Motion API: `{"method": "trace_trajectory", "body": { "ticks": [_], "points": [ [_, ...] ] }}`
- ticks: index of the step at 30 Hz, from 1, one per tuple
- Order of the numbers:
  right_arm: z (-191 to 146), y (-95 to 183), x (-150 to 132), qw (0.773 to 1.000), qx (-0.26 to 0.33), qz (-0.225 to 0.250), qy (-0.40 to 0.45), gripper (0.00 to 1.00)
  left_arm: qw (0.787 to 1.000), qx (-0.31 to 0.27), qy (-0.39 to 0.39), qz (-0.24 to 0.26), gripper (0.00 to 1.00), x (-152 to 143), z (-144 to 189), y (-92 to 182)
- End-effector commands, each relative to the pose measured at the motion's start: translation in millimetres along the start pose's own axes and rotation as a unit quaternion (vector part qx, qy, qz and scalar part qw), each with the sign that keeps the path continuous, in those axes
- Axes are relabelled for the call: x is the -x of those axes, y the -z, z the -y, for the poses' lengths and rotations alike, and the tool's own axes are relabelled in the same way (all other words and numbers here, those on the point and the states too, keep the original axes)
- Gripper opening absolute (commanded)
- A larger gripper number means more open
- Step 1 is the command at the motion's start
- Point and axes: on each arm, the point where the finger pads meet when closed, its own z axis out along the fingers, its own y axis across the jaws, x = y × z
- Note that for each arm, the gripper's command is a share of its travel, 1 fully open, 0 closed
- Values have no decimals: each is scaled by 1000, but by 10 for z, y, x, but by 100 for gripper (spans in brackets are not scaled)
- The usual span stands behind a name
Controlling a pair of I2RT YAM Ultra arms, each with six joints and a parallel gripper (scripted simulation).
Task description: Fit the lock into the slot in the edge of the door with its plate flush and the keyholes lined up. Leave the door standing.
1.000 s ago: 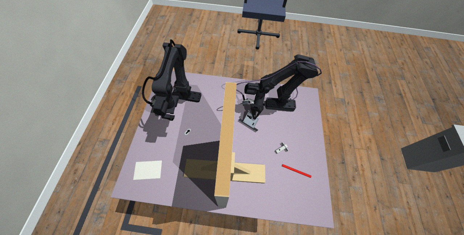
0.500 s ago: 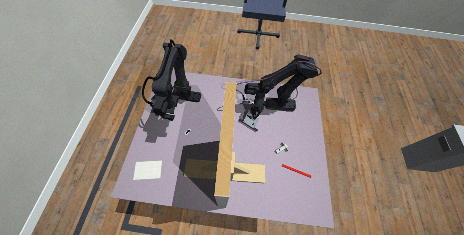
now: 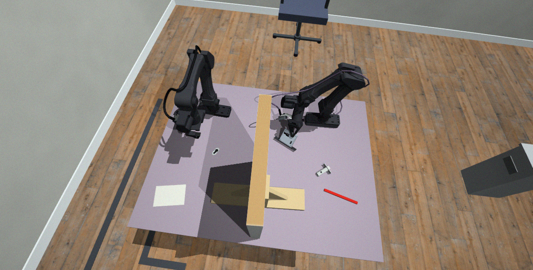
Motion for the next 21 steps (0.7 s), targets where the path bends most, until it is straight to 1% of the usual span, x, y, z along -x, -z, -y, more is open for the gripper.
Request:
{"method": "trace_trajectory", "body": {
  "ticks": [1,15,21],
  "points": [
    [7,30,0,1000,2,3,0,100,1000,4,5,2,24,12,-32,9],
    [7,30,0,1000,2,3,0,100,1000,6,5,0,24,6,-29,6],
    [7,30,0,1000,2,3,0,100,1000,6,4,0,24,12,74,-13]
  ]
}}
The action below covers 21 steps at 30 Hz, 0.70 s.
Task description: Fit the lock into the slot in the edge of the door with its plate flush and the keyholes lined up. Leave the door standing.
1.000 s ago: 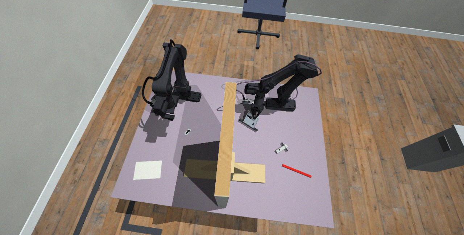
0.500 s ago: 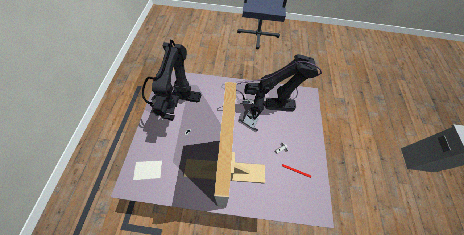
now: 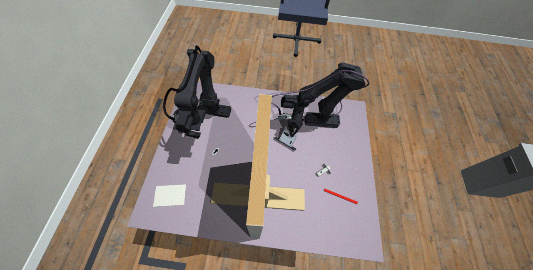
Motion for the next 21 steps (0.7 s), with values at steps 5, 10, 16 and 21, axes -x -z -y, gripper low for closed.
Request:
{"method": "trace_trajectory", "body": {
  "ticks": [5,10,16,21],
  "points": [
    [7,30,0,1000,2,3,0,100,1000,5,2,-3,24,-7,112,-30],
    [7,30,0,1000,2,3,0,100,1000,5,2,-3,24,-7,196,-41],
    [7,30,0,1000,2,3,0,100,1000,2,2,-1,24,-2,237,-47],
    [7,30,0,1000,2,3,0,100,1000,0,-1,-4,24,-20,244,-49]
  ]
}}
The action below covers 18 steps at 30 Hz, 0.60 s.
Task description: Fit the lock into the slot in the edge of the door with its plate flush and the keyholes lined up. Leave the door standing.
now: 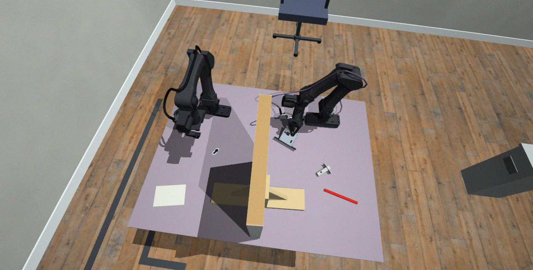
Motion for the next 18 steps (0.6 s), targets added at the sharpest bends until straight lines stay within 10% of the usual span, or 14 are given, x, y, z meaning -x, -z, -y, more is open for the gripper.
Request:
{"method": "trace_trajectory", "body": {
  "ticks": [1,18],
  "points": [
    [7,30,0,1000,2,3,0,100,1000,-4,-5,-6,24,-42,77,-30],
    [7,30,0,1000,2,3,0,100,1000,2,2,3,24,21,187,-48]
  ]
}}
